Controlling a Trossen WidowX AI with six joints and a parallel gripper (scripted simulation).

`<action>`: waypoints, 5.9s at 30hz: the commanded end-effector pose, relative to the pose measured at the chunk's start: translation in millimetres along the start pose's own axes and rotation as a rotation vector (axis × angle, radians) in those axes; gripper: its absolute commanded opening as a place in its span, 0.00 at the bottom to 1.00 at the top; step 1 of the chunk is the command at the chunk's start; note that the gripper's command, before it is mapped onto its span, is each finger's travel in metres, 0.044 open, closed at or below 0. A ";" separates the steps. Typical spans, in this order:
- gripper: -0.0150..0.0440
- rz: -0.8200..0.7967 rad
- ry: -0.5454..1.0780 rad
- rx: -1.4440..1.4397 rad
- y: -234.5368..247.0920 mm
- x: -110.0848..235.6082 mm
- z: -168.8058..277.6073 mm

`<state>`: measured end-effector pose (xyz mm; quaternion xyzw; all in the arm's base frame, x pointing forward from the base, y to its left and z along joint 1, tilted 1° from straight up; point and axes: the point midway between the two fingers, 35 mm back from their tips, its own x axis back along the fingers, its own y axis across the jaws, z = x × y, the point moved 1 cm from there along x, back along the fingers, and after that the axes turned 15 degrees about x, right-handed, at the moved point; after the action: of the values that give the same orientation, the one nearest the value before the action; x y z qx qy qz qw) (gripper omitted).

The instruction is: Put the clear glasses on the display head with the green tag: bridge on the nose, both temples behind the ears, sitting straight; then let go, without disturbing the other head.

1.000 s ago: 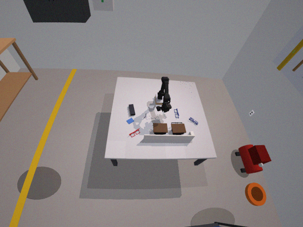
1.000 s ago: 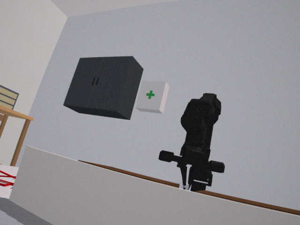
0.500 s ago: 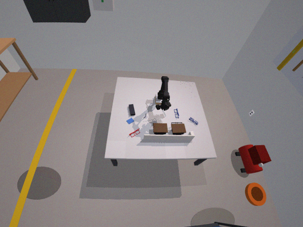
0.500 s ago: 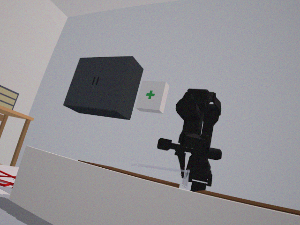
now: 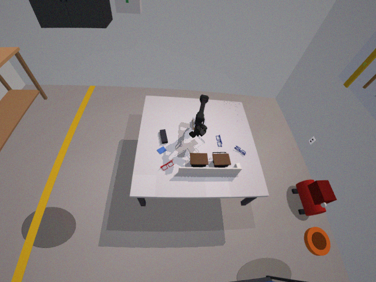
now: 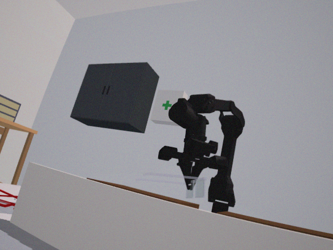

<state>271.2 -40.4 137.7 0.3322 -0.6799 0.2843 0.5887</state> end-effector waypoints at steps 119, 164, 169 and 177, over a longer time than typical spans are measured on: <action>0.25 0.093 -0.043 1.044 -47.5 24.3 79.3; 0.25 0.016 0.118 0.952 -15.9 -30.6 39.3; 0.25 0.027 0.125 0.953 -15.9 -36.1 39.0; 0.25 0.039 0.123 0.954 -16.2 -43.4 39.2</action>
<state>264.5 -75.9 93.6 0.5359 -0.4434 0.5956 0.4018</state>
